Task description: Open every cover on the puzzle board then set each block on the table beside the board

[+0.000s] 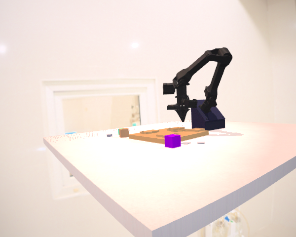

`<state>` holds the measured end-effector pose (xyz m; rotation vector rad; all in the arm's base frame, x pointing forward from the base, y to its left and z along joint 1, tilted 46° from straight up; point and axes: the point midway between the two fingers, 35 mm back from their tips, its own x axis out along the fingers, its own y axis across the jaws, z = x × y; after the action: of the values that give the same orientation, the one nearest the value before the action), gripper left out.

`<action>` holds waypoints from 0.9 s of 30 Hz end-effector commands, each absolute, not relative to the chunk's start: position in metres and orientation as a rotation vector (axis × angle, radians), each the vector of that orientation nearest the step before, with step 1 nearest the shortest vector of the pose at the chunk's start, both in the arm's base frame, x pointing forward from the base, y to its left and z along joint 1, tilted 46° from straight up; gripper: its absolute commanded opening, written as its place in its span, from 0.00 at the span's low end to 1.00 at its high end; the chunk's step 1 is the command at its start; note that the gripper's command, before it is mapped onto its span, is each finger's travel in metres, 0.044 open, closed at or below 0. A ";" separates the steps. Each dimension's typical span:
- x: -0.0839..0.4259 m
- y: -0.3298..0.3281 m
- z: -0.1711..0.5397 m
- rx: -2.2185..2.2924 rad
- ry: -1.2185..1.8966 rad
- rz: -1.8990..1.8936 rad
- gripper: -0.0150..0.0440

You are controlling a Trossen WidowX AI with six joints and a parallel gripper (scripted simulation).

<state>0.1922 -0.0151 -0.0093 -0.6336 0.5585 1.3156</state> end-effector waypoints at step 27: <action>0.293 -0.095 -0.031 0.224 1.114 0.846 0.25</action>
<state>0.2814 -0.0854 -0.0258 0.1107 1.0514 0.9181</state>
